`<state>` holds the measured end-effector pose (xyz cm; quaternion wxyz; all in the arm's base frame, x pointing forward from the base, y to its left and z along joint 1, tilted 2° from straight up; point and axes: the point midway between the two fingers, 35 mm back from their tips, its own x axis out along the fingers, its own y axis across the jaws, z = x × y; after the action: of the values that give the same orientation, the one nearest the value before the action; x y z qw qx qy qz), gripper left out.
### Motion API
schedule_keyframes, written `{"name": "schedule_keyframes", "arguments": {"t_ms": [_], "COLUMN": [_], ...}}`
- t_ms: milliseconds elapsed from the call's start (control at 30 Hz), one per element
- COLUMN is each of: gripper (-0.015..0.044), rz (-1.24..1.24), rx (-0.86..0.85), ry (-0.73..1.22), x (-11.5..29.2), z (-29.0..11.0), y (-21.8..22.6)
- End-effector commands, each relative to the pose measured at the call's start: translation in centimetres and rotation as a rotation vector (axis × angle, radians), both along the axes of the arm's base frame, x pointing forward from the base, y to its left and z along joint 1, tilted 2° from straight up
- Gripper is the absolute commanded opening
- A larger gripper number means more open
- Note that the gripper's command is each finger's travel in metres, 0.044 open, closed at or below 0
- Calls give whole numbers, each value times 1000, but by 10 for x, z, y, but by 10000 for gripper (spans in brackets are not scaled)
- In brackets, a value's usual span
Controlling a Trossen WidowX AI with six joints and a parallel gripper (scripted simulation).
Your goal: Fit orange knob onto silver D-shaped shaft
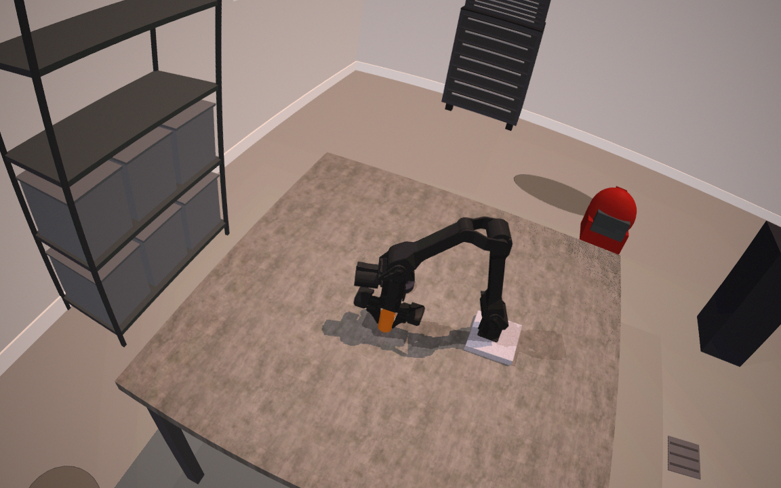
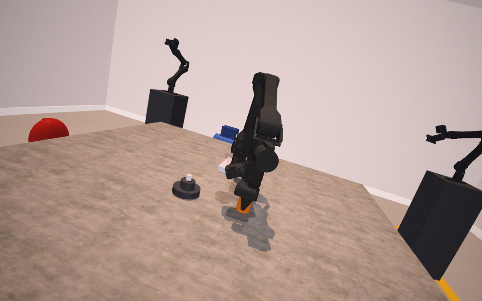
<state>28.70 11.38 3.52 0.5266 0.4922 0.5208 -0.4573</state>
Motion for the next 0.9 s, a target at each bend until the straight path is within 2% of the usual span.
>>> {"name": "schedule_keyframes", "arguments": {"t_ms": [0,100,633,700,867], "gripper": [158,236,240,293,424], "rz": [0,0,0,1,4], "rx": [0,0,0,0,2], "ry": [-1,-1,-1,-1,0], "x": [0,0,0,1,-2], "z": [0,0,0,10,78], "y": [0,0,0,0,-2]}}
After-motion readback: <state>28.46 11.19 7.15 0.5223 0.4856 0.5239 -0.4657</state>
